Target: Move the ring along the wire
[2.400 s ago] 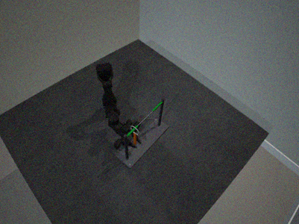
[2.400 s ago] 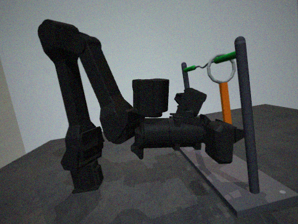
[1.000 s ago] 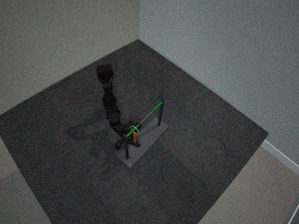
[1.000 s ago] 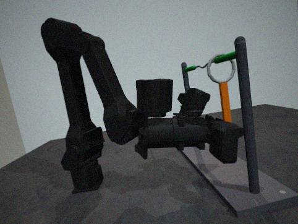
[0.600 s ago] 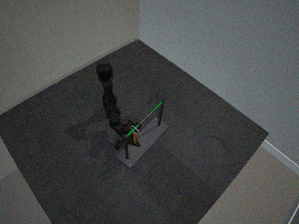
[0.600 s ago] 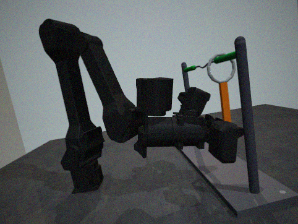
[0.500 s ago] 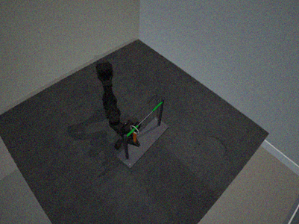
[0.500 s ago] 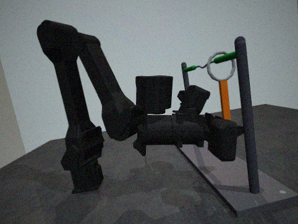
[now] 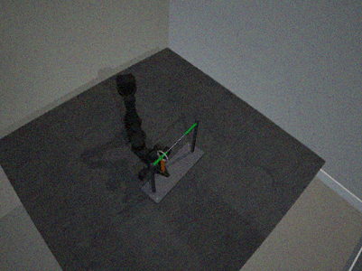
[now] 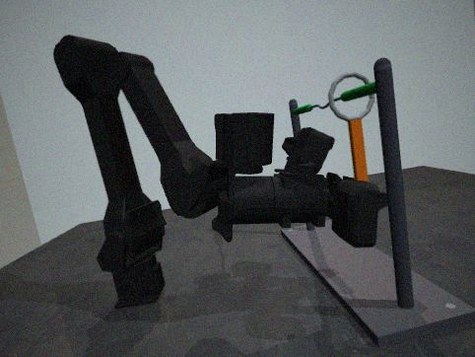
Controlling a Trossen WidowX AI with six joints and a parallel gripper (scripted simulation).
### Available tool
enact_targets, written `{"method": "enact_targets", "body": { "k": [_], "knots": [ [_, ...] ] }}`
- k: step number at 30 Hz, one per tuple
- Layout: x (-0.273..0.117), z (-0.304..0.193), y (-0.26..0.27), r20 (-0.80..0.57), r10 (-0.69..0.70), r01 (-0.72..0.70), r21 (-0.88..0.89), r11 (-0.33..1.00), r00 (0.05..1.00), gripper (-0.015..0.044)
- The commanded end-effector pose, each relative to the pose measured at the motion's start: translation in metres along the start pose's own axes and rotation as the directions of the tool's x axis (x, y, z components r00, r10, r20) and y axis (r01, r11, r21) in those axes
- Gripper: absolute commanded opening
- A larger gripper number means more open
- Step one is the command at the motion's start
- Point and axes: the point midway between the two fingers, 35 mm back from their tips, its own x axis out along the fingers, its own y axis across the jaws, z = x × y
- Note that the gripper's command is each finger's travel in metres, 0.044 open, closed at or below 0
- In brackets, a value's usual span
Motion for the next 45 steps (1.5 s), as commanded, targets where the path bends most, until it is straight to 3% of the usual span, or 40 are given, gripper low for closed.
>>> {"method": "enact_targets", "body": {
  "k": [1,45],
  "knots": [
    [0.000,0.003,0.000,0.006,0.002,-0.002,-0.004,1.000,1.000,-0.0150],
    [0.000,0.003,0.027,0.000,0.003,-0.003,-0.003,1.000,1.000,-0.0150]
  ]
}}
